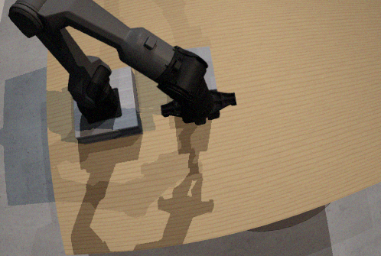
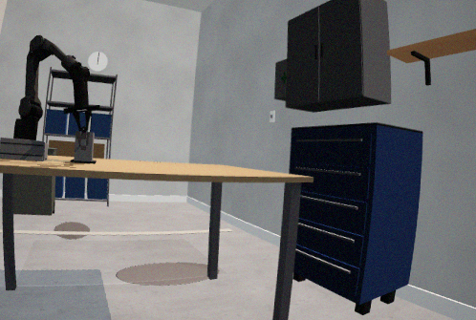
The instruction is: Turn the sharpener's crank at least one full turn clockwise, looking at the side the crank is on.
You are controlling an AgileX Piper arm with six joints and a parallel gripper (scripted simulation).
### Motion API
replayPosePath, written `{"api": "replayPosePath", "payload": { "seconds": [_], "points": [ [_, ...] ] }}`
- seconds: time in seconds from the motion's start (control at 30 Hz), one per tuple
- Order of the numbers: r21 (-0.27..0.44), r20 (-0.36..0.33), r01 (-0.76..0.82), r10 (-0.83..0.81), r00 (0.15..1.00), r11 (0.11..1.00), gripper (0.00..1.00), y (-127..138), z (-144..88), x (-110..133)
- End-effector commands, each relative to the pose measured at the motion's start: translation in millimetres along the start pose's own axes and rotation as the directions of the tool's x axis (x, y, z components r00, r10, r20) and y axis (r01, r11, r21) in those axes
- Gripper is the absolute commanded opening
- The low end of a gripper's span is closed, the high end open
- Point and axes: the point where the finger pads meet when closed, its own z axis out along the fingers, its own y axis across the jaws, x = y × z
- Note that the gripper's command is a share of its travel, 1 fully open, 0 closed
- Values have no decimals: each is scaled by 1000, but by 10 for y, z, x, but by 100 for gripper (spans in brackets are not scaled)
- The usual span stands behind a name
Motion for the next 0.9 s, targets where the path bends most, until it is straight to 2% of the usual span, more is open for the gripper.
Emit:
{"api": "replayPosePath", "payload": {
  "seconds": [0.0,0.87],
  "points": [
    [0,-1,1,-1,1000,1000,20,1,1,2],
    [0,-1,0,0,1000,1000,20,42,8,-3]
  ]
}}
